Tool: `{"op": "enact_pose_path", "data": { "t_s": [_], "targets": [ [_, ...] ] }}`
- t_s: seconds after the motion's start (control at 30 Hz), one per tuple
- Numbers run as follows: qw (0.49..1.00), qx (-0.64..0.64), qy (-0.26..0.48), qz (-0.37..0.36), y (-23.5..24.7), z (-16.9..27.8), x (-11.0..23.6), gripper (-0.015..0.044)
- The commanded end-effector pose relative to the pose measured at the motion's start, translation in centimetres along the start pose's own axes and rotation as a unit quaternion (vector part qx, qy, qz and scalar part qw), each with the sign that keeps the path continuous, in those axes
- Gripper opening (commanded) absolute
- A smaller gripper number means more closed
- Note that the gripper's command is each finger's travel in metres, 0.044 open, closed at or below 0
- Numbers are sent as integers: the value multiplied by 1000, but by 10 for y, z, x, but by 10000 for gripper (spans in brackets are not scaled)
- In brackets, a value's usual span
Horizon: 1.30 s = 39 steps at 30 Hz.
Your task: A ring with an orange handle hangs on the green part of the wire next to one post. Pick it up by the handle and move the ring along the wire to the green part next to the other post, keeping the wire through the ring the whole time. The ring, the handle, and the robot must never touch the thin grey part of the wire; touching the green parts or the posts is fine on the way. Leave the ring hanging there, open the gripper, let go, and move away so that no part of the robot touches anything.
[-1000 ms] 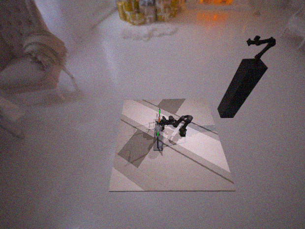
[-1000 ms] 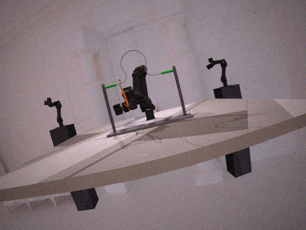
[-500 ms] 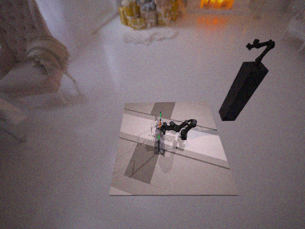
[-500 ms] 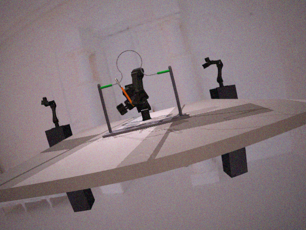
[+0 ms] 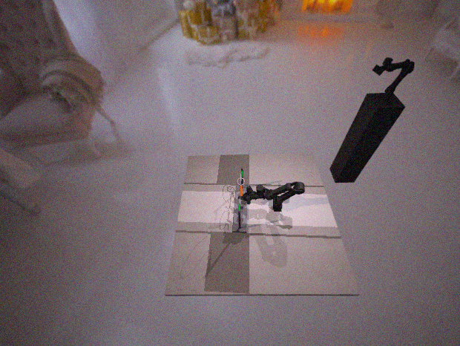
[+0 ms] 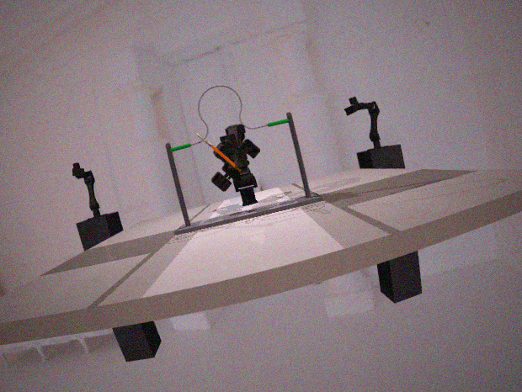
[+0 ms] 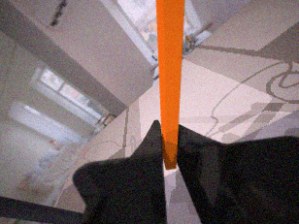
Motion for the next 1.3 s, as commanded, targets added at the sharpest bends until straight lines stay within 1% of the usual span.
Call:
{"op": "enact_pose_path", "data": {
  "t_s": [0.0, 0.53, 1.0, 1.27],
  "targets": [
    [999, -36, 17, -9, 14, -6, 6, -150],
    [975, -181, 123, -46, 55, -30, 35, -150],
    [927, -294, 211, -101, 76, -61, 57, -150],
    [896, -368, 213, -130, 91, -75, 60, -150]
  ]
}}
Point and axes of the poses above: the point midway between the two fingers, 35 mm back from their tips, its own x axis back along the fingers, its own y axis across the jaws, z = x × y, the point moved 7 cm from there along x, back along the fingers, and after that the axes turned 3 degrees about -x, right-handed, at the moved point
